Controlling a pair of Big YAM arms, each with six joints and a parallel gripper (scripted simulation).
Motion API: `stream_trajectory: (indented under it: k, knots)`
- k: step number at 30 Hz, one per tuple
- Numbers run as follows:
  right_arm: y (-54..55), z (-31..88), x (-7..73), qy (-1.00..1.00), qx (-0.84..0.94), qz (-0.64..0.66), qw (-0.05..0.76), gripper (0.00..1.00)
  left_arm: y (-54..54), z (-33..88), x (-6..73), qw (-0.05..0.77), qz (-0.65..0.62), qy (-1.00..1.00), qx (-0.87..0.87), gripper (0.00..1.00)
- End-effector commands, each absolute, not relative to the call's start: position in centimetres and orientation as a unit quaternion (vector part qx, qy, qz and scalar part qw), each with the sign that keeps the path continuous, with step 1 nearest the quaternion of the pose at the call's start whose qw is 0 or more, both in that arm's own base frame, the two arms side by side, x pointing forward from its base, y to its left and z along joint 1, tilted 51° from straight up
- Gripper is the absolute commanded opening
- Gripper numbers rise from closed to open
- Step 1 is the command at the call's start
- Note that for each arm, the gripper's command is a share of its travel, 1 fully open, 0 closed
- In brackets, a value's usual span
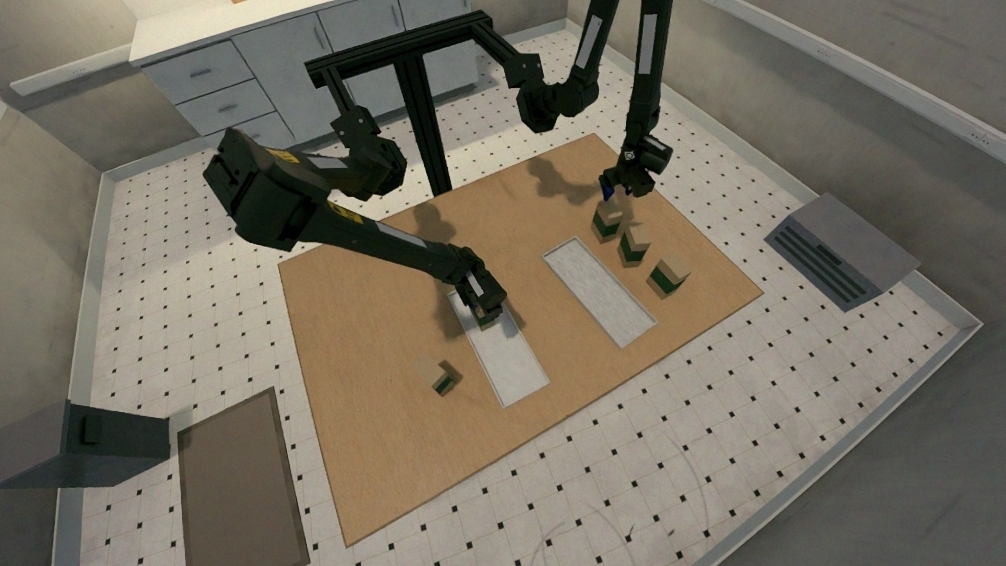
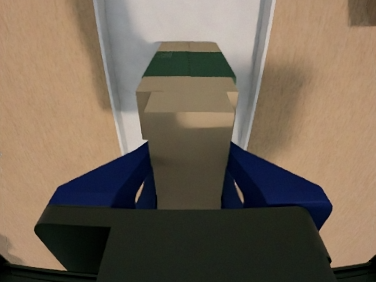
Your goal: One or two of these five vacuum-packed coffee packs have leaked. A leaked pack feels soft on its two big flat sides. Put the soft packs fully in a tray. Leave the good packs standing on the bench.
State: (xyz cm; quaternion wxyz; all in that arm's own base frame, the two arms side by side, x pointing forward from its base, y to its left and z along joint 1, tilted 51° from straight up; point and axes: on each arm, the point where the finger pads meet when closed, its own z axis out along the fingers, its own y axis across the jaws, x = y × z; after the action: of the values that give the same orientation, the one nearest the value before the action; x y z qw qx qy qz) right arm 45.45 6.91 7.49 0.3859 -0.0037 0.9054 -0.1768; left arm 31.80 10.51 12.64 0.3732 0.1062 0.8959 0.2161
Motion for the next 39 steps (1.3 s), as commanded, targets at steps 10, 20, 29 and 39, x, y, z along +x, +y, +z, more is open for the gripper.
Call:
stream_trajectory:
  k: [10, 20, 29, 39]
  knots:
    - [7.7, 8.9, 46.1, 0.898, -0.007, -0.167, 0.407, 0.26, 10.6, 13.0, 32.0, 0.376, 0.217, 0.895, 0.105, 0.79]
    - [7.7, 8.9, 46.1, 0.898, -0.007, -0.167, 0.407, 0.26, 10.6, 13.0, 32.0, 0.376, 0.217, 0.895, 0.105, 0.79]
    - [7.7, 8.9, 46.1, 0.898, -0.007, -0.167, 0.407, 0.26, 10.6, 13.0, 32.0, 0.376, 0.217, 0.895, 0.105, 0.79]
    - [7.3, 8.9, 46.4, 0.898, -0.004, -0.168, 0.407, 0.26, 10.6, 13.0, 32.0, 0.376, 0.217, 0.895, 0.105, 0.79]
